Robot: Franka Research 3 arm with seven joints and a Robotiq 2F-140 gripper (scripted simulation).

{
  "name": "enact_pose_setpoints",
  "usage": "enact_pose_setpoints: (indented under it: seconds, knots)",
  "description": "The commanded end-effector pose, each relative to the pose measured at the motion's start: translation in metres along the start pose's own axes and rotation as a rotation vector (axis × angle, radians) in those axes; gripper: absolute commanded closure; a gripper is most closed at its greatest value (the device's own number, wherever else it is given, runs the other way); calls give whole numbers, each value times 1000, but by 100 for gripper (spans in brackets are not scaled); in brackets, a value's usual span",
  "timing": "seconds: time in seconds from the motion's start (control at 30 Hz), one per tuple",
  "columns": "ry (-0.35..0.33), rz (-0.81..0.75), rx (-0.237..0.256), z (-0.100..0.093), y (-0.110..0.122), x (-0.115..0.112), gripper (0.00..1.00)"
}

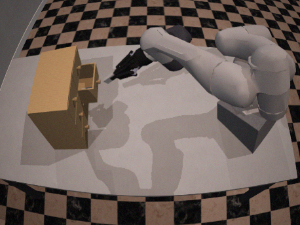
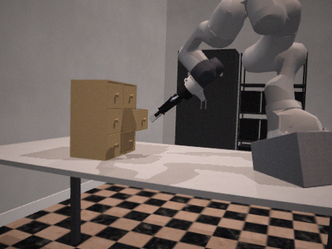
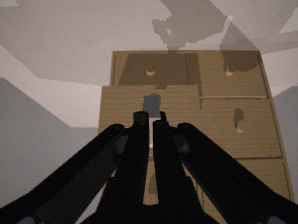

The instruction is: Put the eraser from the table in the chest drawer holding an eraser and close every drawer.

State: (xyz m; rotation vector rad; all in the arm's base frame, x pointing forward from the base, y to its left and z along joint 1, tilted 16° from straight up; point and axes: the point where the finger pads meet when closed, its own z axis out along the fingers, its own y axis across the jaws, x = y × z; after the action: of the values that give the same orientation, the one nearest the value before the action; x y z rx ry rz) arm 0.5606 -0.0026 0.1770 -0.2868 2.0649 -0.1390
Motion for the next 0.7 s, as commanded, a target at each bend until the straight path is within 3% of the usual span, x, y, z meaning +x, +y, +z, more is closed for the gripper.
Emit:
enact_pose_setpoints:
  seconds: [0.0, 0.67]
  knots:
    - [3, 1, 5, 3, -2, -3, 100]
    - [3, 1, 5, 28, -2, -23, 100]
